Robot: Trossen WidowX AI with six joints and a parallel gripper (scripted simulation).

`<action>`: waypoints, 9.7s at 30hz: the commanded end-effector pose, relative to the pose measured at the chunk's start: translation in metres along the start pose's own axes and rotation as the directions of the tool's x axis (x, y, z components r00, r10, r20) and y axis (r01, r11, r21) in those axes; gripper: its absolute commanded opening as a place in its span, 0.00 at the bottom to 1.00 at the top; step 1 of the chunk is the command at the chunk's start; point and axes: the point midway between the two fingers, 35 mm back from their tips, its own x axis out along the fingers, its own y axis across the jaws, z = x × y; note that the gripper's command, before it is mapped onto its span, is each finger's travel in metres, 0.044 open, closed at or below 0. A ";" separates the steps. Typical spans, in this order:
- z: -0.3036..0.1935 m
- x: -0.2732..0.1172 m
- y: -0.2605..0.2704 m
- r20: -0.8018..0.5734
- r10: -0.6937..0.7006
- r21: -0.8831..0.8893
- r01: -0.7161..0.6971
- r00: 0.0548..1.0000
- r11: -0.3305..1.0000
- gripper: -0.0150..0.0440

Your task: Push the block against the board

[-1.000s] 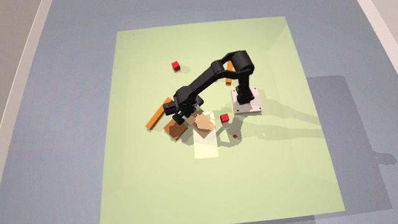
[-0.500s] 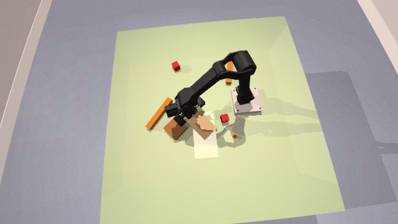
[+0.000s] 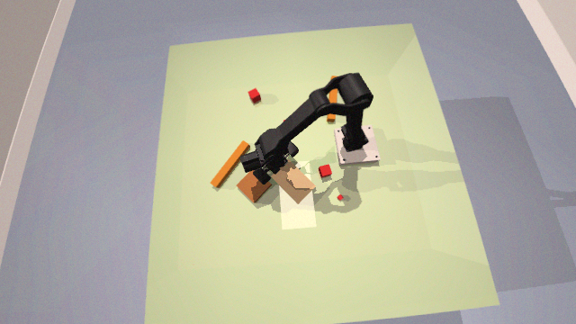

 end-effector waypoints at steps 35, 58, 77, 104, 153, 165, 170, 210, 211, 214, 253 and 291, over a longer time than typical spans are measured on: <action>-0.004 0.002 -0.001 -0.010 -0.005 0.001 0.005 1.000 1.000 0.25; 0.019 0.002 0.000 -0.008 -0.005 0.001 0.005 1.000 1.000 0.25; 0.040 -0.041 0.001 -0.005 -0.005 0.002 0.005 1.000 1.000 0.25; -0.015 -0.055 0.010 -0.016 -0.004 -0.595 -0.007 1.000 0.804 0.25; -0.147 -0.057 -0.008 -0.031 -0.006 -0.726 -0.026 1.000 -0.687 0.25; -0.175 -0.057 -0.021 -0.031 -0.007 -0.388 -0.019 0.999 -0.921 0.25; -0.185 -0.057 -0.027 -0.032 -0.008 -0.224 -0.015 0.999 -0.974 0.25; -0.187 -0.001 -0.035 -0.030 -0.009 -0.002 -0.009 1.000 -1.000 0.25; -0.187 -0.001 -0.034 -0.030 -0.008 -0.002 -0.009 1.000 -1.000 0.25; -0.184 -0.001 -0.034 -0.030 -0.008 -0.002 -0.009 1.000 -1.000 0.25; -0.199 -0.001 -0.032 -0.031 -0.008 -0.002 -0.008 0.999 -1.000 0.25; -0.188 -0.001 -0.035 -0.029 -0.009 0.009 -0.008 1.000 -1.000 0.25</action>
